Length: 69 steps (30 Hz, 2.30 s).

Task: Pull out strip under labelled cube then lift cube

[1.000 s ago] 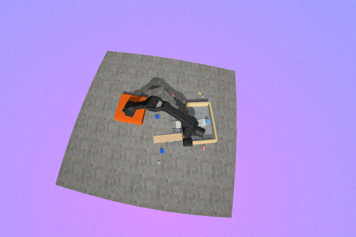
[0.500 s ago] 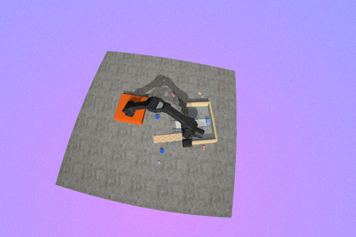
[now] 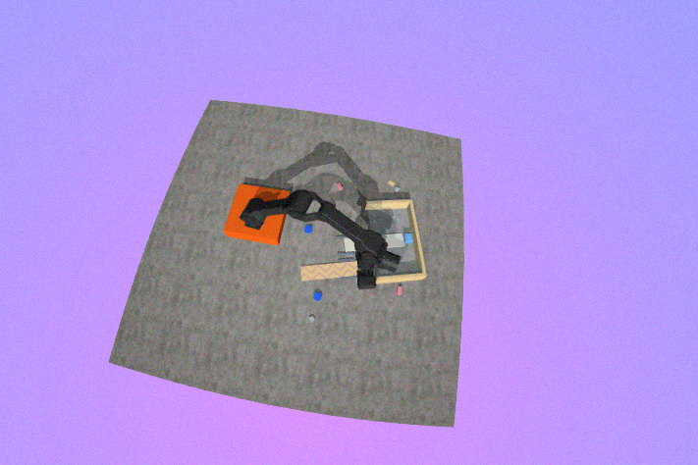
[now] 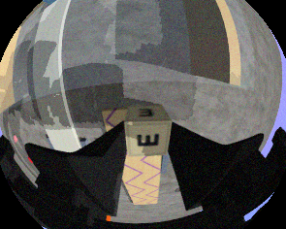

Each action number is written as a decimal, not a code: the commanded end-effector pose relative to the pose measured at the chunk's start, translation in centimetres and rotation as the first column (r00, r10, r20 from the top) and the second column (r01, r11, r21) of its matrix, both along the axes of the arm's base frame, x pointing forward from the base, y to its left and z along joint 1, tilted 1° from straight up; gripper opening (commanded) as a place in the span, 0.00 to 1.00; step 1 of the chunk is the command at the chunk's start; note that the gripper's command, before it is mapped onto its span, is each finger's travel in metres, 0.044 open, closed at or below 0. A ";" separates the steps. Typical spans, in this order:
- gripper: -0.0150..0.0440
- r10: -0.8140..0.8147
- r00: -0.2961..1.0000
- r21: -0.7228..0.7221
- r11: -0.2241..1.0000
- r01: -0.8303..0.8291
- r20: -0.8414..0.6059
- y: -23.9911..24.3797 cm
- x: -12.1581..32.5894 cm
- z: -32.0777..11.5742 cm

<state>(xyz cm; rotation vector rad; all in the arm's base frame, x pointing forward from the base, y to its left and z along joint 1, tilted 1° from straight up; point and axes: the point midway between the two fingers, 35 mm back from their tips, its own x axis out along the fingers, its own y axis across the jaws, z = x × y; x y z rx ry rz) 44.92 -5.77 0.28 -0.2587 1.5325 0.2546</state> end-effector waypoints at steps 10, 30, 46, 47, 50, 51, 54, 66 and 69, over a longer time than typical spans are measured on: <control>0.25 -0.002 1.000 0.001 1.000 0.002 -0.001 0.3 -2.2 1.8; 0.25 -0.005 1.000 0.003 1.000 0.005 -0.006 1.0 -8.2 4.2; 0.25 -0.005 1.000 0.004 1.000 0.005 -0.010 1.7 -13.8 3.9; 0.25 -0.005 1.000 0.004 1.000 0.005 -0.011 1.8 -14.2 3.9; 0.25 -0.005 1.000 0.004 1.000 0.005 -0.011 1.9 -14.8 3.8; 0.25 -0.005 1.000 0.004 1.000 0.005 -0.011 1.9 -14.7 3.9; 0.25 -0.005 1.000 0.004 1.000 0.005 -0.011 1.8 -14.7 5.3; 0.25 -0.005 1.000 0.004 1.000 0.005 -0.011 1.8 -14.8 7.4; 0.25 -0.005 1.000 0.004 1.000 0.005 -0.011 1.8 -14.8 7.4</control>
